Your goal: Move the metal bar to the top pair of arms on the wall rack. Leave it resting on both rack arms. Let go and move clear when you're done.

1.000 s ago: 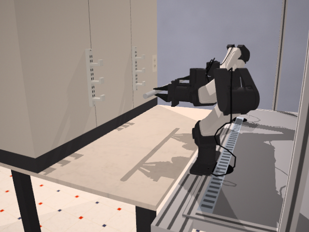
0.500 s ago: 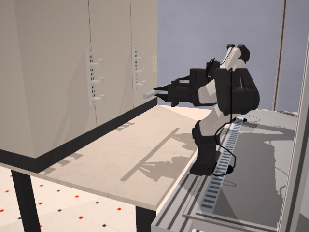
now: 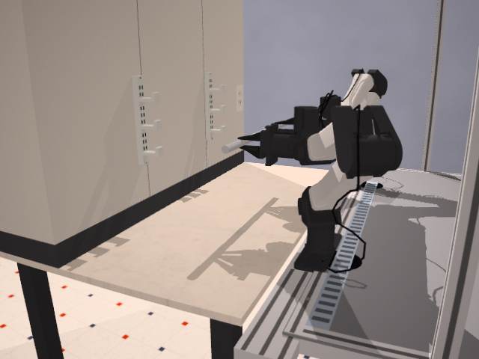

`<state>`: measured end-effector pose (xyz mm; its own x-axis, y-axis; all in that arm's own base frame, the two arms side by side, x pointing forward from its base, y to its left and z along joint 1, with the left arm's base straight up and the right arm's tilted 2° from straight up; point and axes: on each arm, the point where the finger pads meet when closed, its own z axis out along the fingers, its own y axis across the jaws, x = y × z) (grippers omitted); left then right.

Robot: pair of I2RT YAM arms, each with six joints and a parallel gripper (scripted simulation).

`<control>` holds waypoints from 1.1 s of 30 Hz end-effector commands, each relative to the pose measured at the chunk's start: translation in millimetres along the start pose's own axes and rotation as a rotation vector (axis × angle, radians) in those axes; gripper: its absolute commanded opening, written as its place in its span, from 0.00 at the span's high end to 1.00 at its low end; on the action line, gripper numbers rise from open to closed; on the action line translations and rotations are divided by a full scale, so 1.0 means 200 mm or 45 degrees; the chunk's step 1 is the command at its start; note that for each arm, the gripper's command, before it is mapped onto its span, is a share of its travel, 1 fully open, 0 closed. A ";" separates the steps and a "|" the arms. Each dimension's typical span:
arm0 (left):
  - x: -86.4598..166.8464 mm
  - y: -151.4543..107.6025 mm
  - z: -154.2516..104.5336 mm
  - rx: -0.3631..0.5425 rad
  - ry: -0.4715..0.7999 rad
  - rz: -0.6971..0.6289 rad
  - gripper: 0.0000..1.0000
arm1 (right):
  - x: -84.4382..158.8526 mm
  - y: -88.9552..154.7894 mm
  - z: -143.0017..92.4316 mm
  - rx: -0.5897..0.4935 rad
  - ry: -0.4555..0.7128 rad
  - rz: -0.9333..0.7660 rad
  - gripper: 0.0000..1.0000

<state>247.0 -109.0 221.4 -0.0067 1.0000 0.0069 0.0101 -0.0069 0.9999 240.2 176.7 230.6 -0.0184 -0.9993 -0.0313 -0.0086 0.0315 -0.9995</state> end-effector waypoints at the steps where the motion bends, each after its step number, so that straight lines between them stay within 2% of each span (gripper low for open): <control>1: 0.01 0.04 0.00 -0.032 0.008 -0.018 1.00 | 0.02 0.01 0.01 0.007 0.012 -0.003 1.00; 33: 0.01 0.04 0.02 -0.032 0.008 -0.018 1.00 | 0.02 0.01 0.02 0.007 0.012 -0.003 1.00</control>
<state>248.3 -108.9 221.3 -0.0017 1.0000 0.0069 0.0105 -0.0069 0.9999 241.9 176.8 230.4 -0.0138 -0.9994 -0.0319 -0.0089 0.0320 -0.9994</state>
